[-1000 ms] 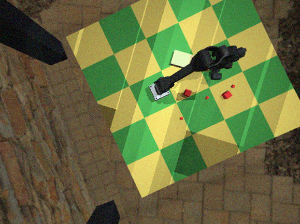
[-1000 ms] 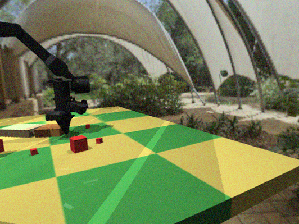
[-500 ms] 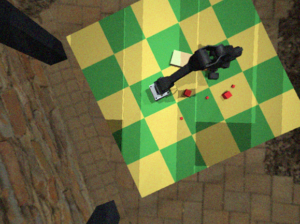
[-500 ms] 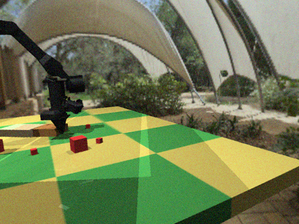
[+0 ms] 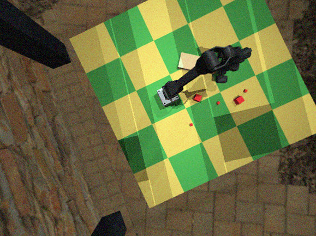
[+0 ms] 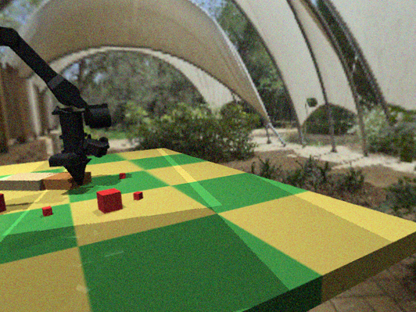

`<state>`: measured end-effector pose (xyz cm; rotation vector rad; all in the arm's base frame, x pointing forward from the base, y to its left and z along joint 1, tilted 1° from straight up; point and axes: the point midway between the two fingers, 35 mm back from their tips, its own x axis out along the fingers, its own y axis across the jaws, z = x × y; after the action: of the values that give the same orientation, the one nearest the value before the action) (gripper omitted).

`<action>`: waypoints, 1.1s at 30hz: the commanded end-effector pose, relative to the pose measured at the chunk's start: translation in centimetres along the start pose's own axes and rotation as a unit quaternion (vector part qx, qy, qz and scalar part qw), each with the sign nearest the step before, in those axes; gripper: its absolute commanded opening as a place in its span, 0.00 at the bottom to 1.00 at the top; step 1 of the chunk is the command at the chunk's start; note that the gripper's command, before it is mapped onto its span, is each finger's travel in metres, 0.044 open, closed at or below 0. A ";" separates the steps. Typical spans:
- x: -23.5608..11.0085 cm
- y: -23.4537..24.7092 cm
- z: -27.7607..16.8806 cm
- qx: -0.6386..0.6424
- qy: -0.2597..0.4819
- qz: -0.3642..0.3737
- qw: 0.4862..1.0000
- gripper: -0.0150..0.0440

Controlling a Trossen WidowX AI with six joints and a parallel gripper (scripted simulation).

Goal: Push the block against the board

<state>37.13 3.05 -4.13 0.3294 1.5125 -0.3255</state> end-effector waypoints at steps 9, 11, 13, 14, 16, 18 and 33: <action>0.2 0.5 -2.6 -0.003 0.009 0.000 1.000 0.25; 0.2 0.6 -2.9 -0.003 0.009 0.000 1.000 0.25; 0.2 0.7 -3.2 -0.003 0.009 0.000 1.000 0.25; 0.2 0.7 -3.4 -0.003 0.010 0.000 1.000 0.25; 0.2 0.7 -3.5 -0.003 0.010 0.000 1.000 0.25; 0.2 0.7 -3.4 -0.003 0.010 0.000 1.000 0.25; 0.2 0.8 -1.0 -0.003 0.008 0.000 1.000 0.25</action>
<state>35.96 4.40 -4.37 0.3278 1.5301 -0.3241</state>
